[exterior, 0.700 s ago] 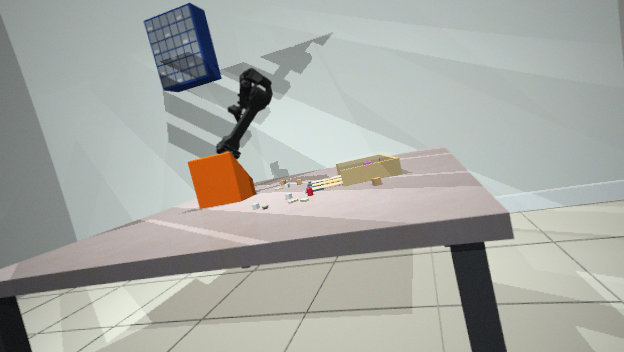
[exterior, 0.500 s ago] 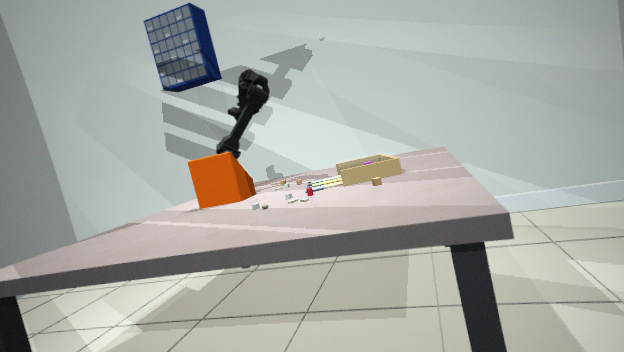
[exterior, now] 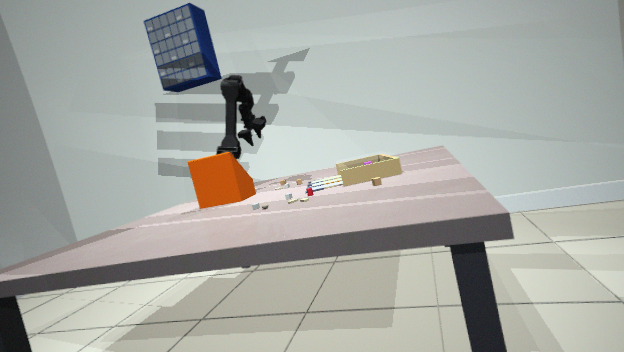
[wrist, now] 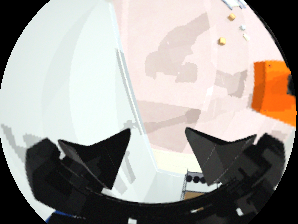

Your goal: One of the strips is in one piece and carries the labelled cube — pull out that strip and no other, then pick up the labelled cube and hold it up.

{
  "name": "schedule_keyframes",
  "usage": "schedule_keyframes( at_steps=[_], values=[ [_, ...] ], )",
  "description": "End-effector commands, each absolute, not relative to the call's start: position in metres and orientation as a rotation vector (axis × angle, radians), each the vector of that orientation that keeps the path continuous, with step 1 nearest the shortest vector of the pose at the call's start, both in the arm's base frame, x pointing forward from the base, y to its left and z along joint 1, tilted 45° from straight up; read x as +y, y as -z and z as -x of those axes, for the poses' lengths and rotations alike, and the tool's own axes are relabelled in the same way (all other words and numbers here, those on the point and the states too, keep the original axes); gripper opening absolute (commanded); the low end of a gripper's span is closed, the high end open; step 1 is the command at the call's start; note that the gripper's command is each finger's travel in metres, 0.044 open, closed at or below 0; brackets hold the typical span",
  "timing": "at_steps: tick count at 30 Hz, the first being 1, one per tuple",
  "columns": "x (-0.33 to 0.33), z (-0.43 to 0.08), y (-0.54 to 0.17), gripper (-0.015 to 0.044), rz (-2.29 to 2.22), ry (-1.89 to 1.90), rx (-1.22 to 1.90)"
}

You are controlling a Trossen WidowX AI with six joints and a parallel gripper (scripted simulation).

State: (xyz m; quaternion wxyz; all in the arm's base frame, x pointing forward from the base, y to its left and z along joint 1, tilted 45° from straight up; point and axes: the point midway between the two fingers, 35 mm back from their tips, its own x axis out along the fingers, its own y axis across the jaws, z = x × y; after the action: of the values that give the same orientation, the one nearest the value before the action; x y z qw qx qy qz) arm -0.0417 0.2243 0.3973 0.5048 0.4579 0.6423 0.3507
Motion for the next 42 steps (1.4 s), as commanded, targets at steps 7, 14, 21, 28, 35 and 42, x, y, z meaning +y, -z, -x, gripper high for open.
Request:
schedule_keyframes(
  at_steps=[7,14,21,28,35,42],
  values=[
    [0.284,-0.041,-0.346,0.04,-1.085,-0.741,1.3],
    [0.294,-0.122,-0.307,0.04,-1.061,-0.635,1.141],
    [0.279,-0.198,-0.261,0.04,-0.993,-0.57,1.038],
    [0.223,-0.278,-0.205,0.04,-0.923,-0.492,0.932],
    [0.138,-0.328,-0.152,0.04,-0.867,-0.416,0.828],
    [0.044,-0.337,-0.105,0.04,-0.817,-0.342,0.714]
  ],
)
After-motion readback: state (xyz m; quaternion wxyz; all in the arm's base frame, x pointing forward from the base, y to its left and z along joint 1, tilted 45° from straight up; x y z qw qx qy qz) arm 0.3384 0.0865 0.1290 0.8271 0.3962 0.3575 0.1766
